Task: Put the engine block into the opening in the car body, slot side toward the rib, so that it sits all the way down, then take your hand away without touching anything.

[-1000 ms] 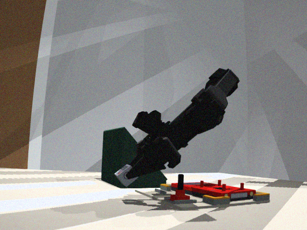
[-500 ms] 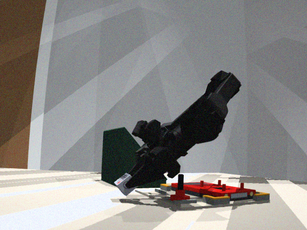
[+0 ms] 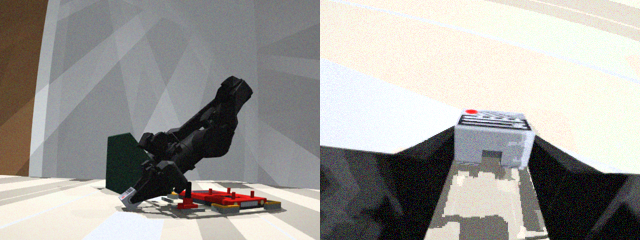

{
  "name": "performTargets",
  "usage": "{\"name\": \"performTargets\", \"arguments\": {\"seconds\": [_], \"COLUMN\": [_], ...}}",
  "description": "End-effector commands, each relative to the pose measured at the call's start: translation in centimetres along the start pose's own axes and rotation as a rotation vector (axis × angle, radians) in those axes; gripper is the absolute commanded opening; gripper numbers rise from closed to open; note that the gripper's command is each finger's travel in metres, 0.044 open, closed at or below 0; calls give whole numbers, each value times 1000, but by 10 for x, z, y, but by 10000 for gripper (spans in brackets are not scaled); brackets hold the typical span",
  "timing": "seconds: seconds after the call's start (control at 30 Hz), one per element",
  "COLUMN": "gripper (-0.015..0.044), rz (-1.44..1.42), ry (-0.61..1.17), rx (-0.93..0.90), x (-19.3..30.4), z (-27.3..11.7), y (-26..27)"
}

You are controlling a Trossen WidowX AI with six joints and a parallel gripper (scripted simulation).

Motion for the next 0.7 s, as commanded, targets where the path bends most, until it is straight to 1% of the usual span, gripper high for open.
{"name": "performTargets", "arguments": {"seconds": [0.0, 0.5, 0.53, 0.67], "gripper": [26, 420, 440, 440], "rz": [0, 0, 0, 0], "ry": [0, 0, 0, 0], "rx": [0, 0, 0, 0], "x": [0, 0, 0, 0], "z": [0, 0, 0, 0], "y": [0, 0, 0, 0]}}
Point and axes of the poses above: the point midway between the two fingers, 35 mm back from their tips, its own z axis out along the fingers, its own y axis across the jaws, x = y × z, the point moved 9 cm from there along -z, back along the fingers, and after that the axes turned 2 degrees about z, right-handed, at the moved point
